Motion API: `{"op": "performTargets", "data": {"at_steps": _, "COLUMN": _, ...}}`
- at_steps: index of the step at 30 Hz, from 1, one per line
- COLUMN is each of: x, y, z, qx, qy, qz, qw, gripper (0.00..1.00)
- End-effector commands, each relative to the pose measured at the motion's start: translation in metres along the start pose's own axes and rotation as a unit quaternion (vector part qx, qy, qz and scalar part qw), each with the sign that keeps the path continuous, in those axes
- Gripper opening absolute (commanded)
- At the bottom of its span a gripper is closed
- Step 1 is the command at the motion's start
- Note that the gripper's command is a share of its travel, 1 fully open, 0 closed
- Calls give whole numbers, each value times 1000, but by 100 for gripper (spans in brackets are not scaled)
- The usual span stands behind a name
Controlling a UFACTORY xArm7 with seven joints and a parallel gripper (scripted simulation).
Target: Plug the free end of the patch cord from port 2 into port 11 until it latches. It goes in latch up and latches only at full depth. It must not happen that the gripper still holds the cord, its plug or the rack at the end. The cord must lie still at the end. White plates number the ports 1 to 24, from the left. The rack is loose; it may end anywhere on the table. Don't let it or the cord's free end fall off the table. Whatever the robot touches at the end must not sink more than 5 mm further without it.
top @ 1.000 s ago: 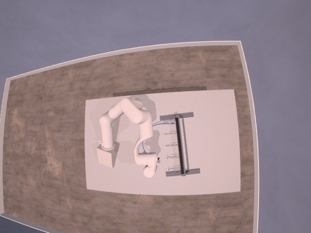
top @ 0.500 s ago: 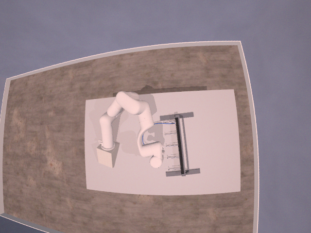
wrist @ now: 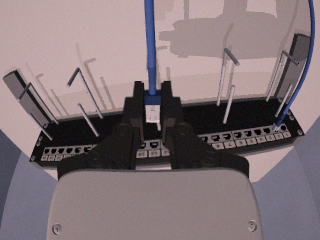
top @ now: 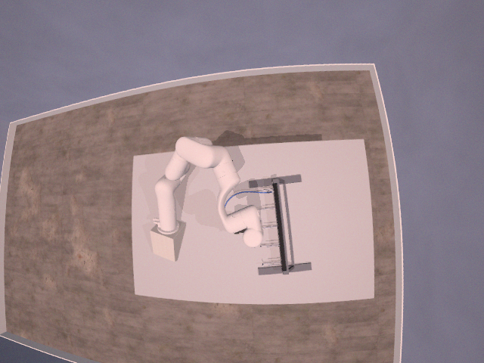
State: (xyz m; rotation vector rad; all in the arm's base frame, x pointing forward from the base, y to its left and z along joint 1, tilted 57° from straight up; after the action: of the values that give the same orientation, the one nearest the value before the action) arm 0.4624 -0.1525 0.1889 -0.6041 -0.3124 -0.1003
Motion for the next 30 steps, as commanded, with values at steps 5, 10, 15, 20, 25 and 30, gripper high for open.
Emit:
{"op": "performTargets", "data": {"at_steps": 5, "x": 17, "y": -7, "z": 18, "qx": -2, "qy": -58, "qz": -2, "qw": 998, "gripper": 0}}
{"op": "performTargets", "data": {"at_steps": 10, "x": 20, "y": -7, "z": 22, "qx": -2, "qy": -69, "qz": -2, "qw": 998, "gripper": 0}}
{"op": "performTargets", "data": {"at_steps": 15, "x": 20, "y": -8, "z": 22, "qx": -2, "qy": -70, "qz": -2, "qw": 998, "gripper": 0}}
{"op": "performTargets", "data": {"at_steps": 20, "x": 20, "y": -8, "z": 22, "qx": -2, "qy": -71, "qz": -2, "qw": 998, "gripper": 0}}
{"op": "performTargets", "data": {"at_steps": 25, "x": 20, "y": -8, "z": 22, "qx": -2, "qy": -71, "qz": -2, "qw": 997, "gripper": 0}}
{"op": "performTargets", "data": {"at_steps": 30, "x": 20, "y": -8, "z": 22, "qx": -2, "qy": -71, "qz": -2, "qw": 998, "gripper": 0}}
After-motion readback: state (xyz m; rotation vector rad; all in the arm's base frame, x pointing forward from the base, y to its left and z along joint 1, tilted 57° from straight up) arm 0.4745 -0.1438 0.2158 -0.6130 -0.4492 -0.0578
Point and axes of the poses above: the point where the finger pads meet when closed, its own y axis out along the fingers, its own z axis across the jaws, x = y × z, the point moved 9 cm from there along -y, back along the fingers, and after that the axes turned 10 degrees about -y, right-handed, at the moved point
